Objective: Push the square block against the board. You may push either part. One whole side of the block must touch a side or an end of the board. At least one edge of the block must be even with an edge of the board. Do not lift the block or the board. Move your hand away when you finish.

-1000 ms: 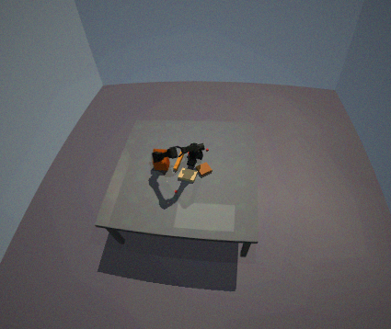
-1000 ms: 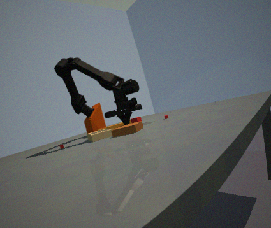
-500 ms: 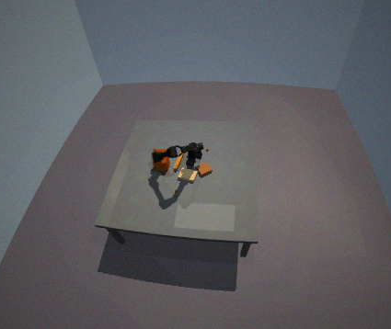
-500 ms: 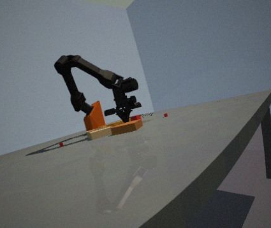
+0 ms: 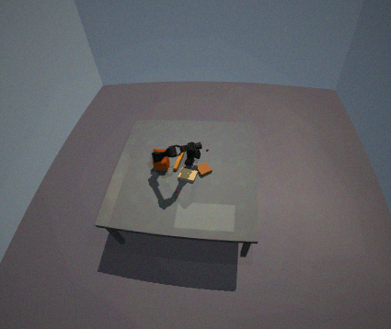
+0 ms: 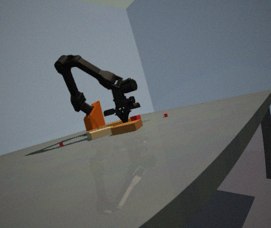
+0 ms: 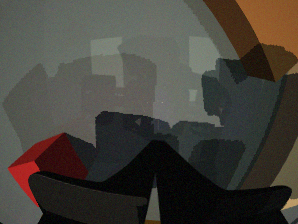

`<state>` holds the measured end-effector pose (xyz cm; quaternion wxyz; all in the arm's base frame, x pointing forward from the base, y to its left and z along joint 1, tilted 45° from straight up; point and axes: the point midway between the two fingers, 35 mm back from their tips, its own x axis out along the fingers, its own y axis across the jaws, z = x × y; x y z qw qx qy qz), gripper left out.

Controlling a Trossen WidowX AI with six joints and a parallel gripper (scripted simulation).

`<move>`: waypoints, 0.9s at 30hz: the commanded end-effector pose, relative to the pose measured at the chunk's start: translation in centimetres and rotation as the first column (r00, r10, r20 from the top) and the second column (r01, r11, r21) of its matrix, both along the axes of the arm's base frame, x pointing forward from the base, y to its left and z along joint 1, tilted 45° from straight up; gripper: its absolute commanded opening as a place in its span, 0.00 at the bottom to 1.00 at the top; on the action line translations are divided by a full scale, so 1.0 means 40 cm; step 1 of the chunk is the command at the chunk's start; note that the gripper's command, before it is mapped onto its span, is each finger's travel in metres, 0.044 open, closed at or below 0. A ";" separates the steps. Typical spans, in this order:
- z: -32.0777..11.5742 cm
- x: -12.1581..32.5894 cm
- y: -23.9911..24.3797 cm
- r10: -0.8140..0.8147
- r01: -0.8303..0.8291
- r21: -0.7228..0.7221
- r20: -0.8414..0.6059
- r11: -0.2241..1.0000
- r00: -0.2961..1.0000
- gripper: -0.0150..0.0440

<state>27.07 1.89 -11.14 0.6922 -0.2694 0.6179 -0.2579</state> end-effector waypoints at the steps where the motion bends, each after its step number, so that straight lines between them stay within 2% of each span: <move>1: -0.002 -0.013 -0.001 -0.003 0.003 0.002 -0.001 1.000 1.000 0.25; 12: -0.004 -0.031 -0.001 -0.003 0.003 0.003 -0.002 1.000 1.000 0.25; 27: 0.000 0.027 0.004 -0.003 0.003 0.002 0.000 1.000 1.000 0.25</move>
